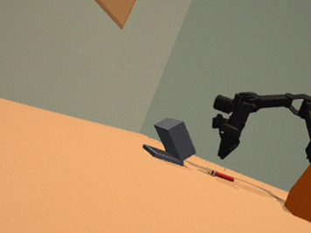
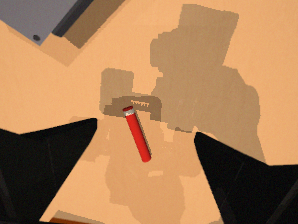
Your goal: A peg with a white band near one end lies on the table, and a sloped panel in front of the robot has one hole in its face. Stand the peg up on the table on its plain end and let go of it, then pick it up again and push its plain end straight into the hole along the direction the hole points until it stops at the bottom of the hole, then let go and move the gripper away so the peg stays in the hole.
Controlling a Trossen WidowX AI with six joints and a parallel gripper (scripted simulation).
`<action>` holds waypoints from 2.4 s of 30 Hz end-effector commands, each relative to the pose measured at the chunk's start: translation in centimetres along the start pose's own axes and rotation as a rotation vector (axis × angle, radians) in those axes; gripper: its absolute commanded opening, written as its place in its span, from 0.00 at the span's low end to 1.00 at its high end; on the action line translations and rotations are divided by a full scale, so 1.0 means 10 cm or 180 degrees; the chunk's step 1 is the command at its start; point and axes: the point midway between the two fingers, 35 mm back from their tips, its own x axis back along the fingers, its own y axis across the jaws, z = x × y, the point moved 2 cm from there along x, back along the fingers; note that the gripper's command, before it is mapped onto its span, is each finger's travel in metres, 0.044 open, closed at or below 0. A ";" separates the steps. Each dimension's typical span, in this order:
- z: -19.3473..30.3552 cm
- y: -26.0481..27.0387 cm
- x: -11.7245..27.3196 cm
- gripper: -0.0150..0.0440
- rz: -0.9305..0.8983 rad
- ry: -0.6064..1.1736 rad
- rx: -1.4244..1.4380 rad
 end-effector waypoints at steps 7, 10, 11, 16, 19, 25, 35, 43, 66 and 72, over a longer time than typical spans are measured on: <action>0.01 0.26 0.12 1.00 0.0161 0.0233 0.1117; 0.02 0.32 0.16 1.00 0.0208 0.0297 0.1415; 0.02 0.33 0.16 1.00 0.0216 0.0308 0.1467; 0.02 0.34 0.16 1.00 0.0219 0.0311 0.1484; 0.02 0.34 0.16 1.00 0.0219 0.0311 0.1484; 0.02 0.33 0.09 1.00 0.0216 0.0311 0.1484; 0.02 0.33 -0.07 1.00 0.0212 0.0310 0.1483; 0.03 0.31 -0.20 1.00 0.0212 0.0309 0.1483; 0.08 0.27 -0.56 1.00 0.0228 0.0312 0.1484; 0.08 0.26 -0.58 0.87 0.0229 0.0312 0.1484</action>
